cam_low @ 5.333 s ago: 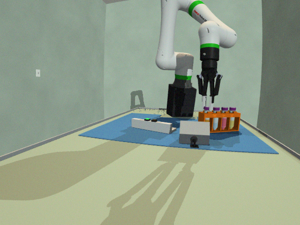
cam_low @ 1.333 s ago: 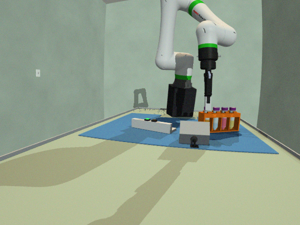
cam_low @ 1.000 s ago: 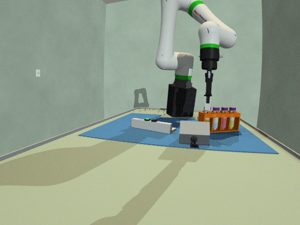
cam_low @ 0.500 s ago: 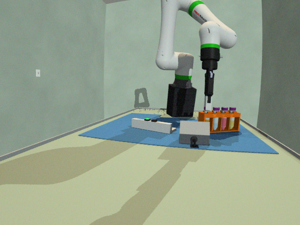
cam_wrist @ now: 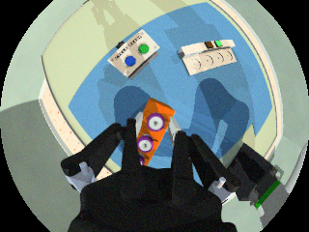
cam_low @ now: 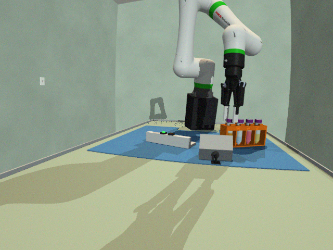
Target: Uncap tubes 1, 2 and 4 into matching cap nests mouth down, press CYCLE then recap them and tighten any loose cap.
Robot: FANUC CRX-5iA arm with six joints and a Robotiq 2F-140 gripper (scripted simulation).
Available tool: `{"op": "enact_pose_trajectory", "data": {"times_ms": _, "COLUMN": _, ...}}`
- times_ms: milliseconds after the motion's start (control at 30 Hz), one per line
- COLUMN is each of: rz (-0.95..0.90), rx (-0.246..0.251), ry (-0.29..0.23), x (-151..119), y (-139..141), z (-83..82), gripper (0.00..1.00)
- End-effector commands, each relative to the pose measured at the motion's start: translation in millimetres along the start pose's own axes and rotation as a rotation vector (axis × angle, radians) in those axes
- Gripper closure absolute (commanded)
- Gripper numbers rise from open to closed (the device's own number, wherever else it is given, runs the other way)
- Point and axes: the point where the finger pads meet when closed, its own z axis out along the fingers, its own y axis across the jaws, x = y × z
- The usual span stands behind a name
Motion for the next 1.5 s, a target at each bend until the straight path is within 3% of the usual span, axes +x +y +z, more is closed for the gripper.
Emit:
{"op": "enact_pose_trajectory", "data": {"times_ms": 0, "rz": -0.259, "rx": 0.0, "ry": -0.042, "x": 0.2, "y": -0.2, "z": -0.1, "gripper": 0.65}}
{"op": "enact_pose_trajectory", "data": {"times_ms": 233, "rz": -0.259, "rx": 0.0, "ry": -0.042, "x": 0.2, "y": 0.0, "z": 0.0, "gripper": 0.65}}
{"op": "enact_pose_trajectory", "data": {"times_ms": 267, "rz": -0.259, "rx": 0.0, "ry": -0.042, "x": 0.2, "y": 0.0, "z": 0.0, "gripper": 1.0}}
{"op": "enact_pose_trajectory", "data": {"times_ms": 733, "rz": -0.259, "rx": 0.0, "ry": -0.042, "x": 0.2, "y": 0.0, "z": 0.0, "gripper": 1.0}}
{"op": "enact_pose_trajectory", "data": {"times_ms": 1467, "rz": 0.729, "rx": -0.02, "ry": -0.039, "x": 0.1, "y": 0.0, "z": 1.0, "gripper": 1.0}}
